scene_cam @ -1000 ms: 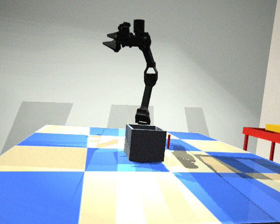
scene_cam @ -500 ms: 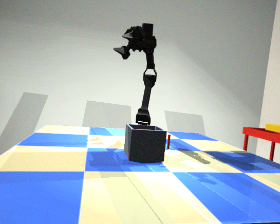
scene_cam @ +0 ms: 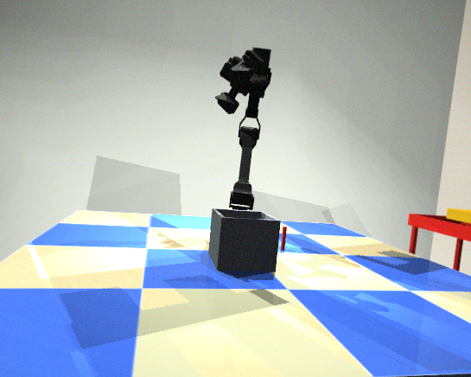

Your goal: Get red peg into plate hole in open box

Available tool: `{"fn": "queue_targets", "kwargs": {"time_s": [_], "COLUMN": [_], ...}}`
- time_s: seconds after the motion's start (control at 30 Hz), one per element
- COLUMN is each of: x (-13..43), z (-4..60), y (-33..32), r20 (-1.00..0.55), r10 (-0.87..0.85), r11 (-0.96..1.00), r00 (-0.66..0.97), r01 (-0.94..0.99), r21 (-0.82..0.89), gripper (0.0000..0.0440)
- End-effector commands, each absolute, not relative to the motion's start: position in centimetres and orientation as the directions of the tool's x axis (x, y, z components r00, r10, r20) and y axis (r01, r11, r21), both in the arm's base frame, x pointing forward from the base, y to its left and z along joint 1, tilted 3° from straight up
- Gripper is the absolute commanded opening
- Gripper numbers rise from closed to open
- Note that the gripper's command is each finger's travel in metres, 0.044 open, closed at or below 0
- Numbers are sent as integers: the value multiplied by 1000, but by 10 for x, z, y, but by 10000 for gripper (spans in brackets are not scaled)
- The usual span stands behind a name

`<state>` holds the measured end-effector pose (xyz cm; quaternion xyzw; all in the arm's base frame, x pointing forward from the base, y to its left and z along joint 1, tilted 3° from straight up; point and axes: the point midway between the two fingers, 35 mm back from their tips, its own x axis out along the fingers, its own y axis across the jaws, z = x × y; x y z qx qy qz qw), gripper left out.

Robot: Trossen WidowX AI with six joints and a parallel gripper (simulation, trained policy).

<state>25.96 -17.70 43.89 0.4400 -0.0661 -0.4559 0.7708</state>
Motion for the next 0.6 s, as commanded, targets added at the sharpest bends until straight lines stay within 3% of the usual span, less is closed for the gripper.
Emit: {"fn": "queue_targets", "kwargs": {"time_s": [0.0, 0.57], "x": [265, 295], "z": [430, 380], "y": [-164, -84], "r20": [-322, -470], "r10": [-721, -445], "r11": [178, 4], "r00": [613, 762], "r01": [614, 526], "r21": [769, 850], "gripper": [440, 440]}}
